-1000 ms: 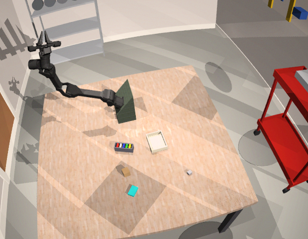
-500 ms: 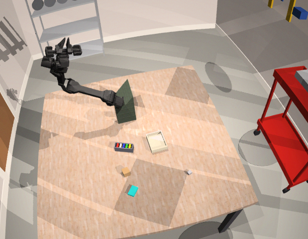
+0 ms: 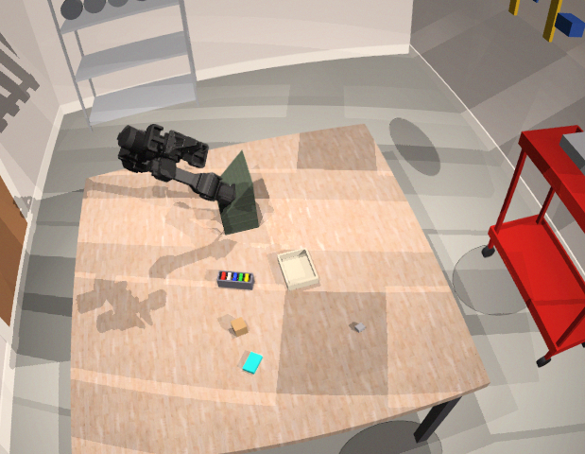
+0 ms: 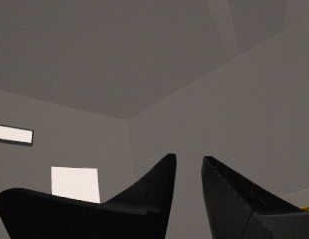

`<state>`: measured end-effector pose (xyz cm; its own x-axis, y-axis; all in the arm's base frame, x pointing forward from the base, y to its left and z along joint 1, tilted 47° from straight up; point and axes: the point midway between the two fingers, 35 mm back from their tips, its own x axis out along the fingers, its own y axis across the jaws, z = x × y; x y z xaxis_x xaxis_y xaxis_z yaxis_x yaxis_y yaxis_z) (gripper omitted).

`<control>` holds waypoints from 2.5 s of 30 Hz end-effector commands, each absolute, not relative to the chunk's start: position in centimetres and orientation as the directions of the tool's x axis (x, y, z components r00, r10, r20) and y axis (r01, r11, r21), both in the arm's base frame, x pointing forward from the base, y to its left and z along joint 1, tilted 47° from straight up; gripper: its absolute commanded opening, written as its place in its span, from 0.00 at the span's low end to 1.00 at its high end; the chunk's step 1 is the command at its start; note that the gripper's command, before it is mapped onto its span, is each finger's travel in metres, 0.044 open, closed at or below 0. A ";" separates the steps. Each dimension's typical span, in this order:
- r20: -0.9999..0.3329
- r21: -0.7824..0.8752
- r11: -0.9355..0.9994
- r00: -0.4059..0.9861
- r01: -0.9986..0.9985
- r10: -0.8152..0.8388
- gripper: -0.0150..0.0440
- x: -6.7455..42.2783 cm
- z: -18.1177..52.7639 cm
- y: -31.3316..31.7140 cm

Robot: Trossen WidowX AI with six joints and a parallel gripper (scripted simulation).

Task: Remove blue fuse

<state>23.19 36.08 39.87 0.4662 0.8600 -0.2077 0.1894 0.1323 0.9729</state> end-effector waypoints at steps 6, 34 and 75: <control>-0.547 0.813 0.524 0.644 0.255 0.535 0.38 30.9 26.8 31.2; -0.688 -0.666 0.712 0.185 0.221 -0.701 0.38 27.9 2.2 1.2; -0.688 -0.667 0.712 0.185 0.221 -0.702 0.38 28.2 0.0 -0.7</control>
<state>28.27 -0.35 0.29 0.1856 -0.6990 -0.6906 0.2244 0.7144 -0.6628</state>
